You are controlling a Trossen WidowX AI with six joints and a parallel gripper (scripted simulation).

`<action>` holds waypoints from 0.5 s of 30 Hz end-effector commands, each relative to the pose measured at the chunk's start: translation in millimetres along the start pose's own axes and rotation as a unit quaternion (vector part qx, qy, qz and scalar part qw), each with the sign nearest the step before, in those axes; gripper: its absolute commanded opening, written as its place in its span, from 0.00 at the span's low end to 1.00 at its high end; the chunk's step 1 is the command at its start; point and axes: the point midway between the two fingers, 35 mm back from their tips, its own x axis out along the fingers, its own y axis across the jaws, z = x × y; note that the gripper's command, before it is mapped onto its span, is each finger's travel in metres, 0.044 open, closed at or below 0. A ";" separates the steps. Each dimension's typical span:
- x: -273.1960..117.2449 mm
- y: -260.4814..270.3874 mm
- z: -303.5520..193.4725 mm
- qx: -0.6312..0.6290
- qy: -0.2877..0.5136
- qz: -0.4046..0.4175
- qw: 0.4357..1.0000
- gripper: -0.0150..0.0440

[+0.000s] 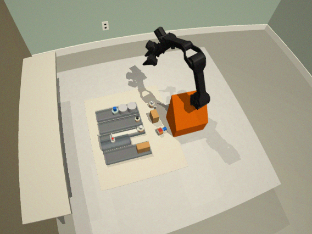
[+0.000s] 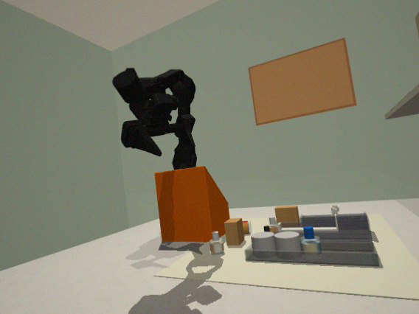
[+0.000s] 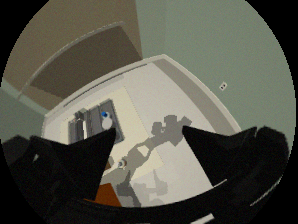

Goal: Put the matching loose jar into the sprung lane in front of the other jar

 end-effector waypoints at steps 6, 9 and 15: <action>83.9 81.3 -91.4 -0.121 0.213 0.014 0.969 1.00; 99.9 105.0 -134.7 -0.173 0.293 0.017 0.940 1.00; 105.3 124.0 -174.4 -0.217 0.360 0.019 0.907 1.00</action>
